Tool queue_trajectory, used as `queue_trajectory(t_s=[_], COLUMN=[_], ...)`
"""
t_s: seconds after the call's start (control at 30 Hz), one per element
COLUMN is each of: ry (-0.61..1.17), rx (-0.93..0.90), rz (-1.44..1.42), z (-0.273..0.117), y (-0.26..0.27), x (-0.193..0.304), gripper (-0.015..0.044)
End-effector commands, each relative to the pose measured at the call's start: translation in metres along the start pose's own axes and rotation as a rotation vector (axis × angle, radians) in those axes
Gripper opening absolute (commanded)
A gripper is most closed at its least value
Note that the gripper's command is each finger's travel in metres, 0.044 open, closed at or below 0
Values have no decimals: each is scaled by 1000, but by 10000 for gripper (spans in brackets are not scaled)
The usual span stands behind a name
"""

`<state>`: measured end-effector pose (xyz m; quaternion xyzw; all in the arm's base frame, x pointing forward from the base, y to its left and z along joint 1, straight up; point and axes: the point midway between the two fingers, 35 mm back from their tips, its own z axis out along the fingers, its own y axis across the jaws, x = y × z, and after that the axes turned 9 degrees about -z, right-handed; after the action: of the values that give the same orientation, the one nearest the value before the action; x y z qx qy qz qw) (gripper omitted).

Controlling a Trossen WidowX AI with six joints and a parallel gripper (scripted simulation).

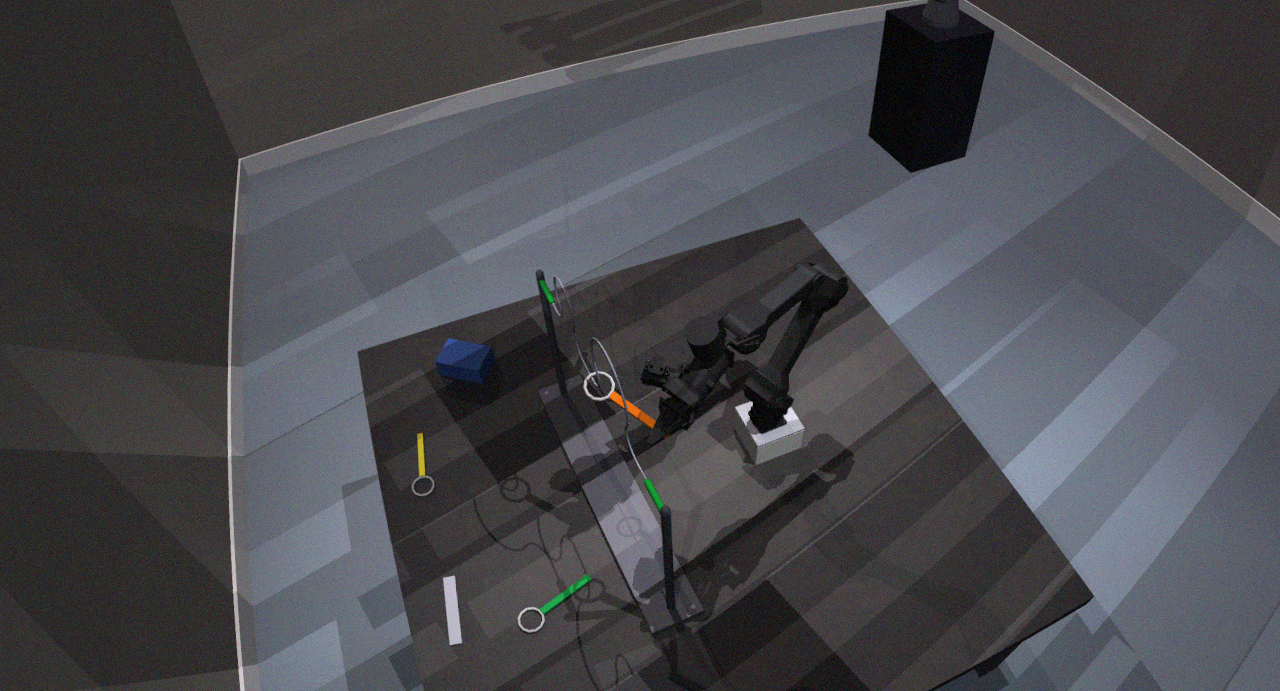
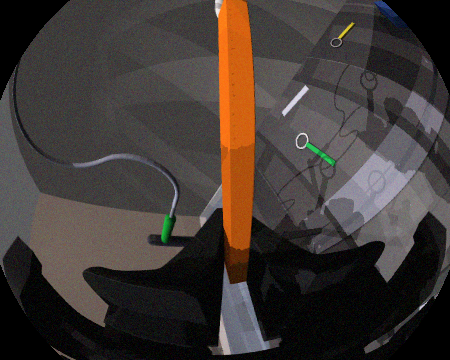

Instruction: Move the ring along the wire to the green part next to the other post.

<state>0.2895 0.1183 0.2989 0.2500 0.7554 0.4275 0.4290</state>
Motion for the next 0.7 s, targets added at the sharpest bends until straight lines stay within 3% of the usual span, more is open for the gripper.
queue_trajectory(t_s=[0.0, 0.67], ry=[0, 8], rx=[-46, -181], rz=[57, 292], z=[-2, -12], y=[14, 51], x=[-3, -17], gripper=[-150, -150])
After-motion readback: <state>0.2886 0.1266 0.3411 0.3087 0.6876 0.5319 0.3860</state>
